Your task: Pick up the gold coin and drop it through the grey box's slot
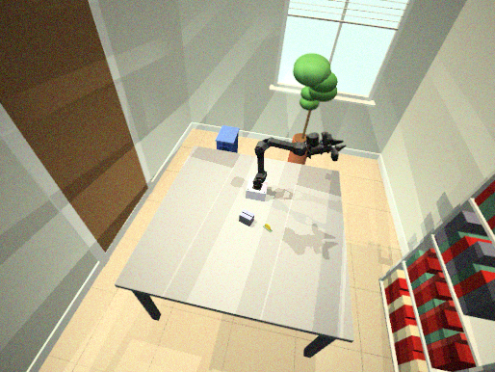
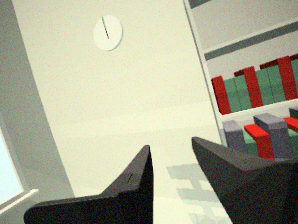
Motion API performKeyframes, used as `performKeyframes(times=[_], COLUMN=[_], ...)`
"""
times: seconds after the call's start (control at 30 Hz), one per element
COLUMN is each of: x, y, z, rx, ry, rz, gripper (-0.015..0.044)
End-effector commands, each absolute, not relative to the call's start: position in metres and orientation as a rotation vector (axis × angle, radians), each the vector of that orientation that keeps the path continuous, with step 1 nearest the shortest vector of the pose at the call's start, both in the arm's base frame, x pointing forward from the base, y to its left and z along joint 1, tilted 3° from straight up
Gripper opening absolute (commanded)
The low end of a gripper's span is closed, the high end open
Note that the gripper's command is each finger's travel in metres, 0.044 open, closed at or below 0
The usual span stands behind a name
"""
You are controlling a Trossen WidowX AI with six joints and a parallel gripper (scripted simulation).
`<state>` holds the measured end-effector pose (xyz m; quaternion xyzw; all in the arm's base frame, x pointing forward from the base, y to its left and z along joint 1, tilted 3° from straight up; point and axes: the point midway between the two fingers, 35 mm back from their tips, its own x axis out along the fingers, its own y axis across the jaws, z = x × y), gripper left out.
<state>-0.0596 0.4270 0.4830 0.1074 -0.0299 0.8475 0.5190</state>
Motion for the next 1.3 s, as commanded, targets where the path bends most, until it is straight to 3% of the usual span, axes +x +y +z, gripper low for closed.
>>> performKeyframes(times=[0.0,0.37,0.73,1.0,1.27], x=[-0.014,0.118,0.23,0.272,0.27], y=[0.446,0.444,0.36,0.259,0.162], z=[0.44,0.32,0.195,0.12,0.079], rx=[0.123,-0.221,-0.548,-0.755,-0.879], ry=[0.004,0.266,0.647,0.995,1.32], rz=[1.895,1.52,1.153,0.938,0.823], gripper=[0.0161,0.0161,0.0161,0.0161,0.0161])
